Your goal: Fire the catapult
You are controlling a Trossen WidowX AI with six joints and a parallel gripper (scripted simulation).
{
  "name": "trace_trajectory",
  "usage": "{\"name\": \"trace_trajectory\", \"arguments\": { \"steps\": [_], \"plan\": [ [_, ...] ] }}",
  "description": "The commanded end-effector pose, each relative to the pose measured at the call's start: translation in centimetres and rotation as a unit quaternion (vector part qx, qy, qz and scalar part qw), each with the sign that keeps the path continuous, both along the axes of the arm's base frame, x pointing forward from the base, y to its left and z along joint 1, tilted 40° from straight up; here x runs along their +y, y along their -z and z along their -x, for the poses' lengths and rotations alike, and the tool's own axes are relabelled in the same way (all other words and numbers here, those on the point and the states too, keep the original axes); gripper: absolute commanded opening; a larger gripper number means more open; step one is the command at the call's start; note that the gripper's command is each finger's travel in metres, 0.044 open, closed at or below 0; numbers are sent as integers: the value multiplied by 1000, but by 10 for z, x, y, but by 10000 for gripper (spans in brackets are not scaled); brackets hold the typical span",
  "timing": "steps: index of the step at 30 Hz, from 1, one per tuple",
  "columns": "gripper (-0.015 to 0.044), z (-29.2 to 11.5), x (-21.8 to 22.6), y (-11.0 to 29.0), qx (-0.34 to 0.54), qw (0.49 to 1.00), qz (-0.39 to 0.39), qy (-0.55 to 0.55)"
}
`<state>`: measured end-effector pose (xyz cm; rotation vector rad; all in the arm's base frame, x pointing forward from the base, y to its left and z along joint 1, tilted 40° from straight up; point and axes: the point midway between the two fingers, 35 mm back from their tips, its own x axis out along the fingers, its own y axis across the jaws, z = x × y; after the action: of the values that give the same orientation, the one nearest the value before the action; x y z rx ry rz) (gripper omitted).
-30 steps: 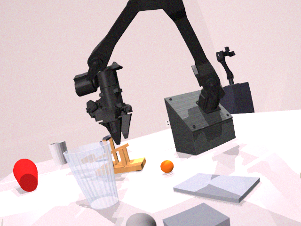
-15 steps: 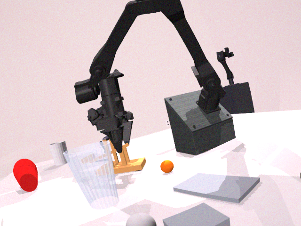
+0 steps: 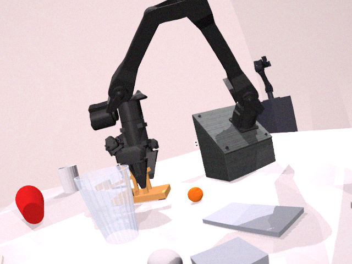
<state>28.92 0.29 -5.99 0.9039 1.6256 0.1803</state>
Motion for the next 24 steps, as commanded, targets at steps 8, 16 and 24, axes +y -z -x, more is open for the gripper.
{"name": "trace_trajectory", "arguments": {
  "steps": [8, 16, 24],
  "plan": [
    [309, 1, 3, 3, 1, 1000, -1, -1],
    [138, 1, 3, 3, 1, 1000, -1, -1],
    [6, 0, -23, -27, 2, 1000, 0, 0]
  ]
}}
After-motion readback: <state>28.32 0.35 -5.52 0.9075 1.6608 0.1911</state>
